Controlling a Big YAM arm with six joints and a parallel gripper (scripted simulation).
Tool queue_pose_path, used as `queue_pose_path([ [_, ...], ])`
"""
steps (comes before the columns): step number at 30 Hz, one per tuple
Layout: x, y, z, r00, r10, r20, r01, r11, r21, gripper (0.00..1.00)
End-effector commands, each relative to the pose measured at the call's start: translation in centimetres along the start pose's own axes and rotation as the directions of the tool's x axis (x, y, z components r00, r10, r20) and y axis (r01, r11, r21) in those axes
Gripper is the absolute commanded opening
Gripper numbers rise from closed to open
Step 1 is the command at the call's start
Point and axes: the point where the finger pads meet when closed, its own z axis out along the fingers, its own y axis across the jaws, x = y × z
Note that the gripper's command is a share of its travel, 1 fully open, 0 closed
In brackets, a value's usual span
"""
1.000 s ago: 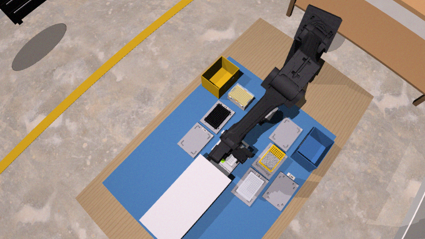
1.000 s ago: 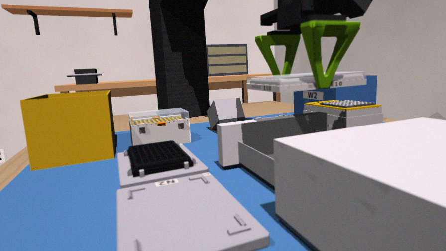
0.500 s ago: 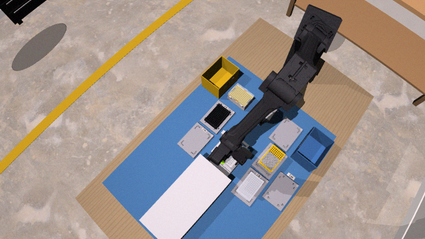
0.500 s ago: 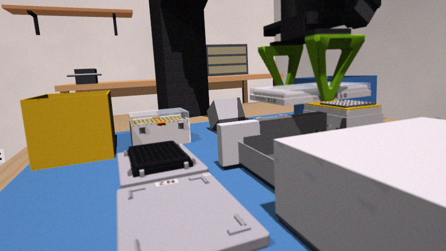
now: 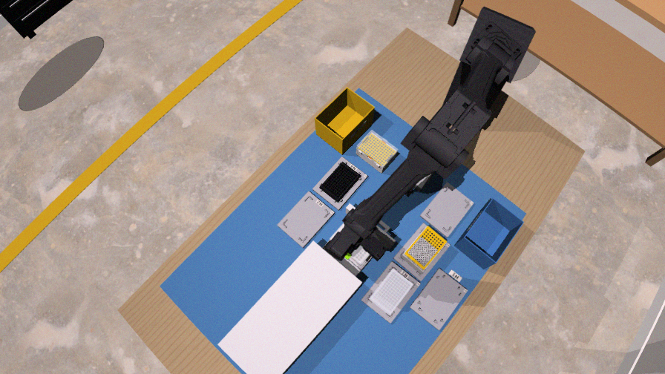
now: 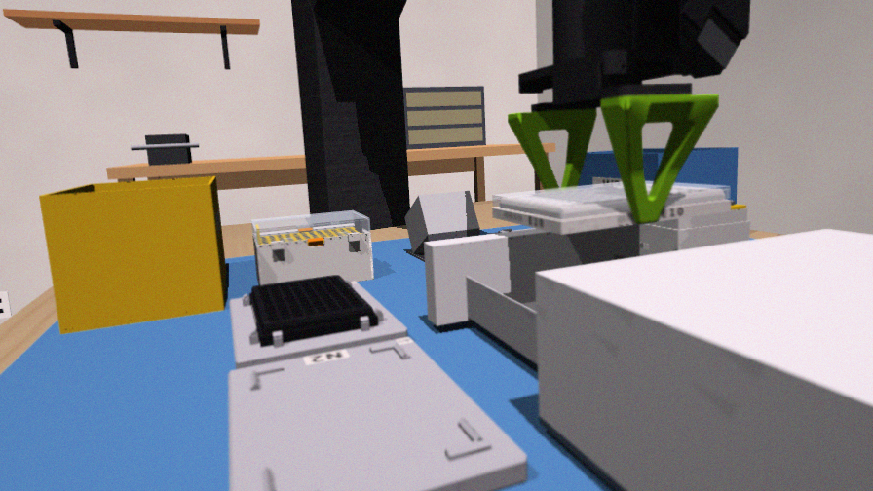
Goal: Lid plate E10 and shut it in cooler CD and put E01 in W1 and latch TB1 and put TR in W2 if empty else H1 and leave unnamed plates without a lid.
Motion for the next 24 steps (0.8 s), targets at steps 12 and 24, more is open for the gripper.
queue_pose_path([
  [12,-0.4,-1.3,1.8,1.000,0.004,0.006,-0.004,1.000,0.026,0.00],
  [24,-0.4,-1.0,3.2,1.000,0.003,0.006,-0.004,1.000,0.025,0.00],
])
